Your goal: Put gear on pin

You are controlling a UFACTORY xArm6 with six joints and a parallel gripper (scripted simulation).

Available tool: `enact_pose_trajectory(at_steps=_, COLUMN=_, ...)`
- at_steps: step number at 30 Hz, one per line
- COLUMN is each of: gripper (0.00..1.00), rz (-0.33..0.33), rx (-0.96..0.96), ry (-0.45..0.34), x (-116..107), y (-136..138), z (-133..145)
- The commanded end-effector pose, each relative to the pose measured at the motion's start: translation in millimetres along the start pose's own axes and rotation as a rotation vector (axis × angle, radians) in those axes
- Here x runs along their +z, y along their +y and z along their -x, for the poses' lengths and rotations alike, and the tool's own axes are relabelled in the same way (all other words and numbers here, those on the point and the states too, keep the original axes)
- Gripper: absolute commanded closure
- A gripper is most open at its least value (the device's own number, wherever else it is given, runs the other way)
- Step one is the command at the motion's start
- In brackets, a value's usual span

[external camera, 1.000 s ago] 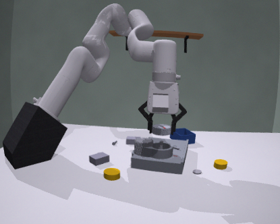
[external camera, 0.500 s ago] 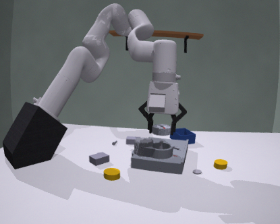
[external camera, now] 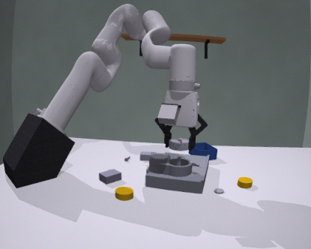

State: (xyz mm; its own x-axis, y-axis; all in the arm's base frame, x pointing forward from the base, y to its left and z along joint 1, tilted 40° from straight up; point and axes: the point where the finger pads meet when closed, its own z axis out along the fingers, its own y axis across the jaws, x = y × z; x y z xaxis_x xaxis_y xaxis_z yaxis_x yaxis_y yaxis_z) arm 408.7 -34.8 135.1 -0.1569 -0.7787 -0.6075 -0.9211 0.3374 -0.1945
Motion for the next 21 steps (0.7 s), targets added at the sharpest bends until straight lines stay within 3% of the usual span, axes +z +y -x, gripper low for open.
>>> enact_pose_trajectory(at_steps=1, gripper=1.00, rz=-0.002, rx=0.076, ry=0.002, x=-1.0, y=-1.3, z=0.1)
enact_pose_trajectory(at_steps=21, gripper=1.00, rz=-0.002, rx=0.479, ry=0.002, x=-1.0, y=-1.3, z=0.1)
